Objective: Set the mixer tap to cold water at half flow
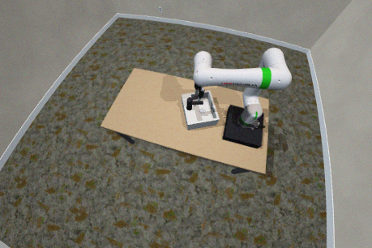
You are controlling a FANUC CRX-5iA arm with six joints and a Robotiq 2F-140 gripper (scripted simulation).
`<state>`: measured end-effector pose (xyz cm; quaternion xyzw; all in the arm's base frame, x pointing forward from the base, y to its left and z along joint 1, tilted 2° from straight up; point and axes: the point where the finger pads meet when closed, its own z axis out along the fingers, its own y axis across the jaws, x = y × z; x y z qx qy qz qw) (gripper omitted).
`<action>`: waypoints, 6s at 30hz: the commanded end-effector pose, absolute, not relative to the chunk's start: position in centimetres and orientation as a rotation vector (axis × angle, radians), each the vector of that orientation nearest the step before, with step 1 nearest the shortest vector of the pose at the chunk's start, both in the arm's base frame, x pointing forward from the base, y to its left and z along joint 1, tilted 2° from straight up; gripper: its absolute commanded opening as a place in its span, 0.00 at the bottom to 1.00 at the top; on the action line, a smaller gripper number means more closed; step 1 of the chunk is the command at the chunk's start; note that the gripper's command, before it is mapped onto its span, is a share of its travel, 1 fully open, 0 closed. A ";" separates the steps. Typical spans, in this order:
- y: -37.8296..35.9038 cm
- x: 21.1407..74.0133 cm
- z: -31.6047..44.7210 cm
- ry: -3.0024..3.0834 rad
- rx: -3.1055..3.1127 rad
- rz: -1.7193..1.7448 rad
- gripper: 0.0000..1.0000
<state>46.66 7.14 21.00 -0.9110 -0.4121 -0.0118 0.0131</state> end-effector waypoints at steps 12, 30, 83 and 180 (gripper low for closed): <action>7.2 46.7 19.5 -1.284 -2.838 -0.038 0.37; 7.2 46.7 19.0 -1.284 -2.838 -0.038 0.37; 7.2 46.7 19.0 -1.284 -2.838 -0.038 0.00; 5.4 50.7 19.0 -2.068 -2.341 -0.048 0.00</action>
